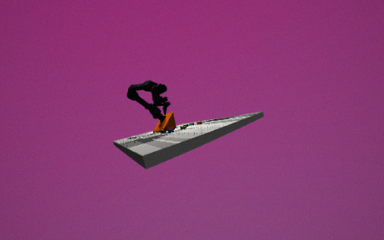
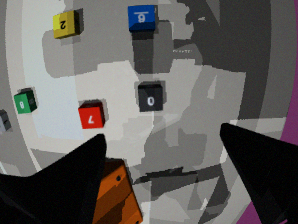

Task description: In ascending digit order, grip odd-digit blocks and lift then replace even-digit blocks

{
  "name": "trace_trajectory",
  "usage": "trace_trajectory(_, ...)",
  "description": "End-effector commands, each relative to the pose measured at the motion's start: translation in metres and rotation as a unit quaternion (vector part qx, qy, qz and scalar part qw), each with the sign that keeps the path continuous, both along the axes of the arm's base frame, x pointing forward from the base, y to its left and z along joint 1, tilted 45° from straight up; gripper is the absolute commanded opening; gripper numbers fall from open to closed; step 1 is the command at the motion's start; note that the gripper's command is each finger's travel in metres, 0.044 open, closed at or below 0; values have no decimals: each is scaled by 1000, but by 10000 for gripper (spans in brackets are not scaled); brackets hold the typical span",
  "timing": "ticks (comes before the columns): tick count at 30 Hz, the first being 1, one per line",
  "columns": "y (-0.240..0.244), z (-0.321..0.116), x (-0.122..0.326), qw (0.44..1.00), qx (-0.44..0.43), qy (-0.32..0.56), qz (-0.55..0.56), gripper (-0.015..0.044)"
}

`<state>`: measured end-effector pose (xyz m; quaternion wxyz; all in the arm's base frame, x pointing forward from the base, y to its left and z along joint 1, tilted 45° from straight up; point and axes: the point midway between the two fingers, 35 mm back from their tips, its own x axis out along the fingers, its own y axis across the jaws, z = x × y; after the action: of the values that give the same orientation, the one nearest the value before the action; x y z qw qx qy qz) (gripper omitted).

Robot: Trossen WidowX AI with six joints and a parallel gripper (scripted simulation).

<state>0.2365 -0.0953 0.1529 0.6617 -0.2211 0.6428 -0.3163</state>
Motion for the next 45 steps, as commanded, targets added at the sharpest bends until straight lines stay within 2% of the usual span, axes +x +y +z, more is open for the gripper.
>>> trace_trajectory(1, 3, -3, 0, 1000, 2, -2, -2, 400)
trace_trajectory(7, 59, -58, -7, 1000, 4, -1, -2, 400)
trace_trajectory(29, 62, -61, -7, 1000, 4, -1, -2, 400)
trace_trajectory(39, 142, -139, 25, 1000, 7, -3, -2, 400)
trace_trajectory(45, 143, -140, 25, 1000, 7, -3, -2, 400)
